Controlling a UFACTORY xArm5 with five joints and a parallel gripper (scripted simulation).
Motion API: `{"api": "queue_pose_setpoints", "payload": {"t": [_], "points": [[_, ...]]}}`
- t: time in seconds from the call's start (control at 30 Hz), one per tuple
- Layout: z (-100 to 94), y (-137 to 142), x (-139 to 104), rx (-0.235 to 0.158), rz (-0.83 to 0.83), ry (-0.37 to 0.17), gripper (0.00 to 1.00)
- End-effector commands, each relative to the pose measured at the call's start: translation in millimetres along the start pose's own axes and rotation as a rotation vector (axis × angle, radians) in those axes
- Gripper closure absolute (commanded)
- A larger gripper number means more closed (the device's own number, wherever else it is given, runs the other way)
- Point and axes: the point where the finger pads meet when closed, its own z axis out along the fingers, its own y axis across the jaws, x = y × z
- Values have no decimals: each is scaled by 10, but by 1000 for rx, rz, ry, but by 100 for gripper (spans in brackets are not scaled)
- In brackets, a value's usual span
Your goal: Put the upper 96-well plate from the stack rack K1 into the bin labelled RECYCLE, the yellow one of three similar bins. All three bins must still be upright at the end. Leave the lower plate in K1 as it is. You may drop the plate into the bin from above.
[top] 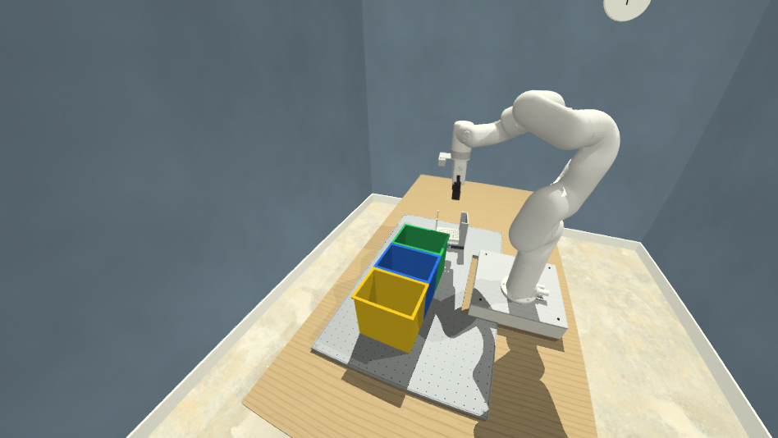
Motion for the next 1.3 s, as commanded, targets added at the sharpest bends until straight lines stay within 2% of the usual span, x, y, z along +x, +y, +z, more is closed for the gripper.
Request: {"api": "queue_pose_setpoints", "payload": {"t": [0.0,1.27], "points": [[13,6,4,-2,0,2,0],[580,10,1,-2,0,2,0]]}}
